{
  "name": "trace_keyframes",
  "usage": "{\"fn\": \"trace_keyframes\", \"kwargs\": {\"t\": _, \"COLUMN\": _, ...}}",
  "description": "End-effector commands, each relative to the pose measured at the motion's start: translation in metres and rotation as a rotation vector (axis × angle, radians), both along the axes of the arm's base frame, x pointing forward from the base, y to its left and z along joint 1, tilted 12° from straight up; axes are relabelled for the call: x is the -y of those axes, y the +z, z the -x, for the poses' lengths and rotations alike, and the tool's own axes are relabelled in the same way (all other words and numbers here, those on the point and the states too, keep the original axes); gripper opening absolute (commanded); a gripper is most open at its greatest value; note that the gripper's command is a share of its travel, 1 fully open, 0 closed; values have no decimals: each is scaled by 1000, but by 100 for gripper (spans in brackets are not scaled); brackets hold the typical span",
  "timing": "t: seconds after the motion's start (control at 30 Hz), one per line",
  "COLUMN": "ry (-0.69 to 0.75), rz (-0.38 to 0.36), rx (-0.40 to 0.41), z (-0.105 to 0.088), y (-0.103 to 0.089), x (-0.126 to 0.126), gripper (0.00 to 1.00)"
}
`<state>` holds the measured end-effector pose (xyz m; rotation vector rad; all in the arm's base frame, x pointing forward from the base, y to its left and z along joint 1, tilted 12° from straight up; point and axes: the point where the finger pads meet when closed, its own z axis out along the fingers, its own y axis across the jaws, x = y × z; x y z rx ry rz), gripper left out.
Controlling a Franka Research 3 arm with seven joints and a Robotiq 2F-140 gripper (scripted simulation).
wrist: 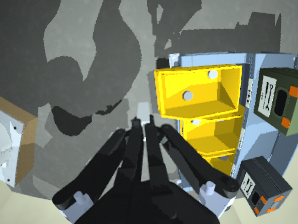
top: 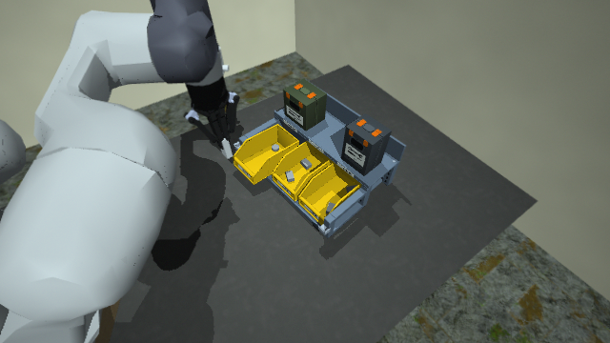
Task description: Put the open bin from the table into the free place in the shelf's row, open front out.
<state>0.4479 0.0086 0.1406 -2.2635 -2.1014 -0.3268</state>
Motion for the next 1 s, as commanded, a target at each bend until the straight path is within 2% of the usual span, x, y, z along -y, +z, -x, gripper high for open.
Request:
{"fn": "trace_keyframes", "kwargs": {"t": 0.0, "ry": 19, "rz": 6, "rx": 7, "z": 0, "y": 1, "x": 2, "gripper": 0}}
{"fn": "trace_keyframes", "kwargs": {"t": 0.6, "ry": 19, "rz": 6, "rx": 7, "z": 0, "y": 0, "x": 2, "gripper": 0}}
{"fn": "trace_keyframes", "kwargs": {"t": 0.97, "ry": 20, "rz": 6, "rx": 6, "z": -1, "y": -9, "x": 0, "gripper": 0}}
